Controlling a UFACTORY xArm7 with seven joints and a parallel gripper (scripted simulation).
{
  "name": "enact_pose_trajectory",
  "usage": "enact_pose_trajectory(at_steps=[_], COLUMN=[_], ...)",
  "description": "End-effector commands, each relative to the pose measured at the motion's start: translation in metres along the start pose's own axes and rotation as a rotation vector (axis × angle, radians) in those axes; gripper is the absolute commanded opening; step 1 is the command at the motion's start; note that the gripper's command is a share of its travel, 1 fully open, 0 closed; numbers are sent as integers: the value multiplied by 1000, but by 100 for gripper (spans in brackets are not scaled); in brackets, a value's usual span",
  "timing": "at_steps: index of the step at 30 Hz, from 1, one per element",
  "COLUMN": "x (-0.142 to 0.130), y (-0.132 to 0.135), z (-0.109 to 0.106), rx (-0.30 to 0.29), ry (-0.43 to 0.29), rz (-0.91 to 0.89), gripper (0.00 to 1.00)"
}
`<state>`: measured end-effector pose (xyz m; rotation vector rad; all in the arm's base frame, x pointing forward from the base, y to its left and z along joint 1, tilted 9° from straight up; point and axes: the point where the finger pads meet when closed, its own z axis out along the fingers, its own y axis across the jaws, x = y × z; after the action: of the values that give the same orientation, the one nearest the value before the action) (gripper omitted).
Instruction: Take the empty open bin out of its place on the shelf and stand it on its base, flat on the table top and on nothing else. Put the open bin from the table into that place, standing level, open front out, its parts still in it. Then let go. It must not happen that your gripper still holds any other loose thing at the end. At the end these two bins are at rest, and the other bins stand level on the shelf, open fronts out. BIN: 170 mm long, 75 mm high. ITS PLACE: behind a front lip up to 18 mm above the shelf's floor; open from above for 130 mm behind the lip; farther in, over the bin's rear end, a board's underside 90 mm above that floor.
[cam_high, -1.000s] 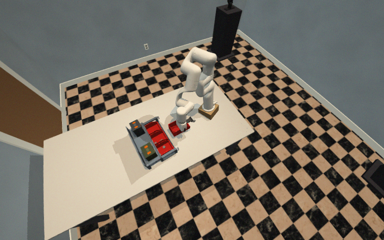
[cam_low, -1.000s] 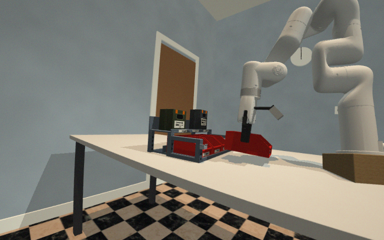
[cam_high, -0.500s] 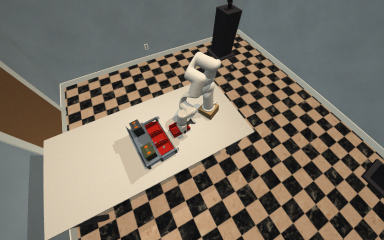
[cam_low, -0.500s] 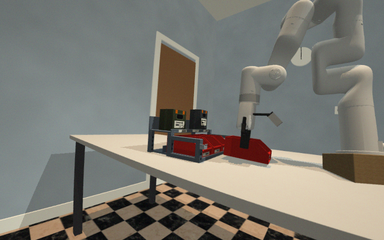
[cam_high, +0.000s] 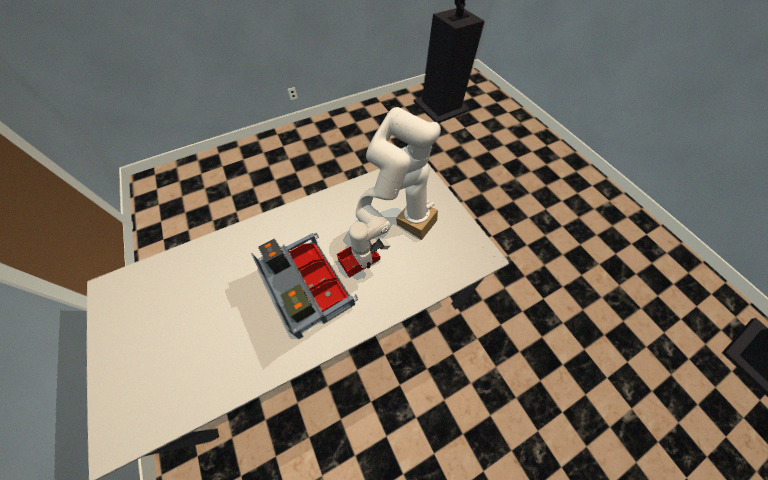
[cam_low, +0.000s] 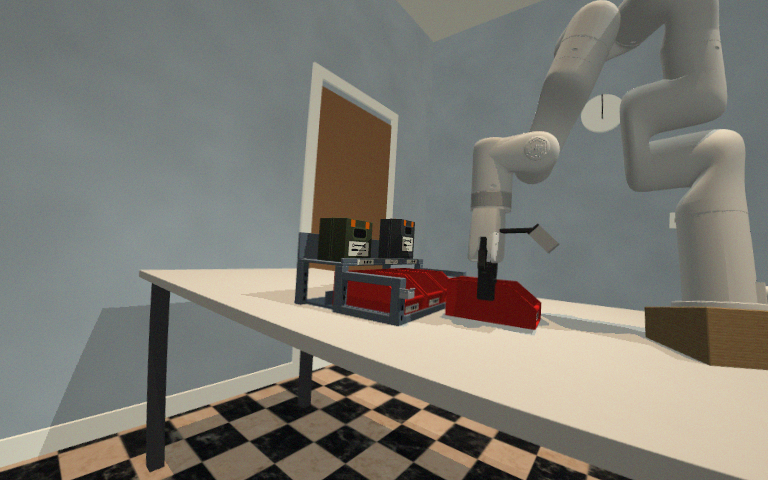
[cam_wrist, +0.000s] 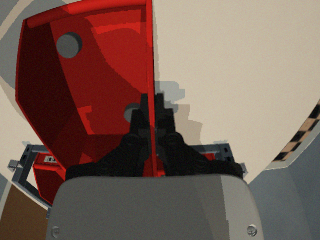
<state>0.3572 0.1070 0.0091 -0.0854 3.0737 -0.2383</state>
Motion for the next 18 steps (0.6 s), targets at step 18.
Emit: enact_pose_trajectory(at_steps=[18], x=[-1], y=[1], z=[7], rx=[-2], ry=[-1], rz=[0], gripper=[0])
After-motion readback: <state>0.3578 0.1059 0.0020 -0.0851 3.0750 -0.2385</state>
